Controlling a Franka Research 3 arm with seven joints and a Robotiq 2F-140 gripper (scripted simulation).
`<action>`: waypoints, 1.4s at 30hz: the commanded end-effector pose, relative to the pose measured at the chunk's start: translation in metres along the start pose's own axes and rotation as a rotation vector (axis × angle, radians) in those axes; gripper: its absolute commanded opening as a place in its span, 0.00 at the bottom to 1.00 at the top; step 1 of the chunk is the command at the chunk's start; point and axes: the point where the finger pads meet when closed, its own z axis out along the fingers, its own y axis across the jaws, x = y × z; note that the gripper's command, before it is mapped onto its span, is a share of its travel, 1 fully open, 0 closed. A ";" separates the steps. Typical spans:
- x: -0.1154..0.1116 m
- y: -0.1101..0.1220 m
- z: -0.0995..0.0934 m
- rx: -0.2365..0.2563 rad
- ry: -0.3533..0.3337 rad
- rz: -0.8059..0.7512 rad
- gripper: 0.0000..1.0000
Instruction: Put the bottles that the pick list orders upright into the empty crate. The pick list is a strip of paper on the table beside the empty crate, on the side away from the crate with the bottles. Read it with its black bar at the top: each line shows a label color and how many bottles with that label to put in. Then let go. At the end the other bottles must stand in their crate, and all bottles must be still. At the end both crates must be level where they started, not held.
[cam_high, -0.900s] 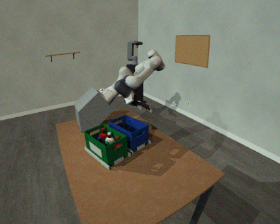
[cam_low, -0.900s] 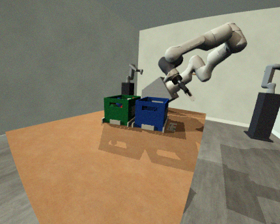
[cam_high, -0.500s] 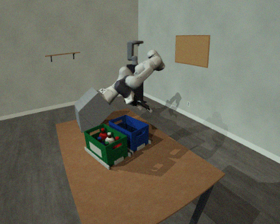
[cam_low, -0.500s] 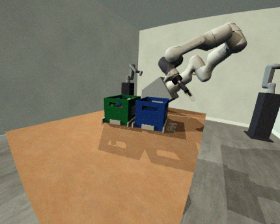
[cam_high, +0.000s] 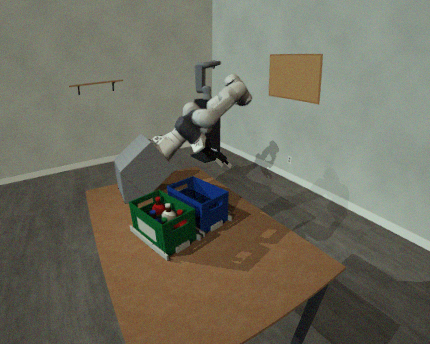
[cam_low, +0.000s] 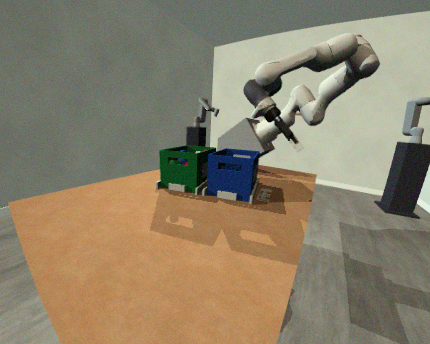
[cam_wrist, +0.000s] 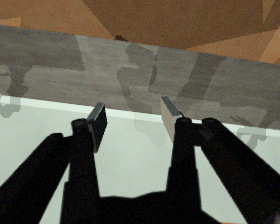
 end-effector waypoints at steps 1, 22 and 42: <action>-0.016 -0.001 -0.012 -0.009 -0.009 0.030 0.38; -0.080 -0.017 -0.080 -0.009 -0.009 0.030 0.38; -0.085 -0.036 -0.090 -0.126 0.125 -0.120 0.38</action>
